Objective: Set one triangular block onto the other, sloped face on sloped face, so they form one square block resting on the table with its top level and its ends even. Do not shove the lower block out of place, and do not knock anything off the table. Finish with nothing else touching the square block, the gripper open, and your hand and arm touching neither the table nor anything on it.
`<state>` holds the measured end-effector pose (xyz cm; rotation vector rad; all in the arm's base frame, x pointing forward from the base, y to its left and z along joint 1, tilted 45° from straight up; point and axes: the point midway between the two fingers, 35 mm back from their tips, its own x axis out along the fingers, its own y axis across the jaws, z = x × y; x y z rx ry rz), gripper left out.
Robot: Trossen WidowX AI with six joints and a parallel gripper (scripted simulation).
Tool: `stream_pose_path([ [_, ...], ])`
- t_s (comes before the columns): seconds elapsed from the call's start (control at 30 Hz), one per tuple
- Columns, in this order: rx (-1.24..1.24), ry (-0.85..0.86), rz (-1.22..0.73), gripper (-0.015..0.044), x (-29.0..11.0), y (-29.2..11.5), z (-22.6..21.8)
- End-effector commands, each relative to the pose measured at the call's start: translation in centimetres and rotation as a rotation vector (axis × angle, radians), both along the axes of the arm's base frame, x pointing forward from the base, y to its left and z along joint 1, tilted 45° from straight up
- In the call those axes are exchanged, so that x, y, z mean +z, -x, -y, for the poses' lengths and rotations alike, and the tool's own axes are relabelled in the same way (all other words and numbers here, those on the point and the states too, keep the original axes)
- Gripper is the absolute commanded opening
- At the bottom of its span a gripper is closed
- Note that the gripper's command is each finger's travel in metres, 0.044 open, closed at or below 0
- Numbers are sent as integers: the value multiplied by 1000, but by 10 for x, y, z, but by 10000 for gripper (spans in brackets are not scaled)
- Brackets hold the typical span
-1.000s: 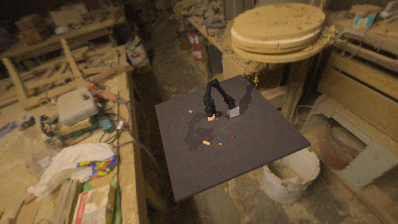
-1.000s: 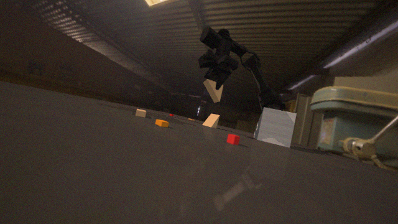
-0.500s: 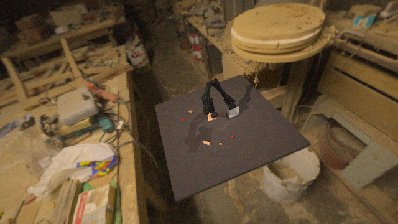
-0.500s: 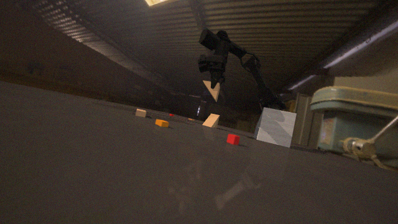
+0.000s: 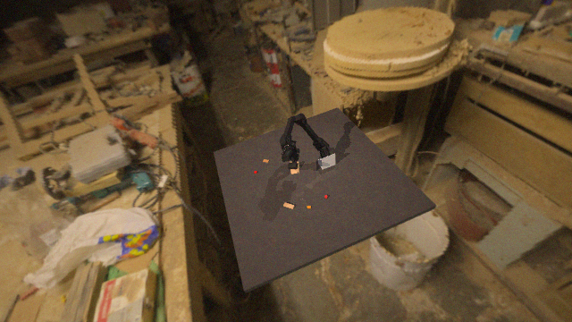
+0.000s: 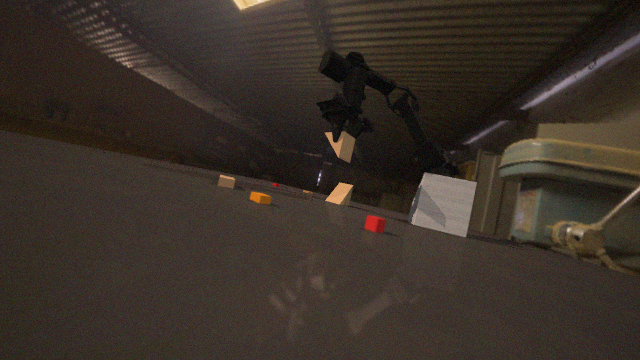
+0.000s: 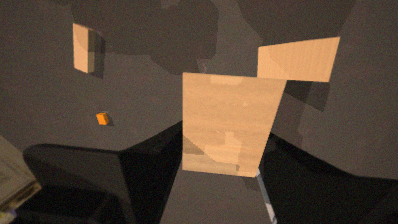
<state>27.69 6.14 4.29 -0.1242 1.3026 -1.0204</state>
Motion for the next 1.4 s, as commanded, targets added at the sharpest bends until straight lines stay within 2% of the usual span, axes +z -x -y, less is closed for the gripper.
stream_pose_path([
  [0.0,-85,13,84,0,4,-2,2],
  [1.2,-973,132,919,0,36,-12,24],
  [1.37,-1008,137,953,0,40,-14,29],
])
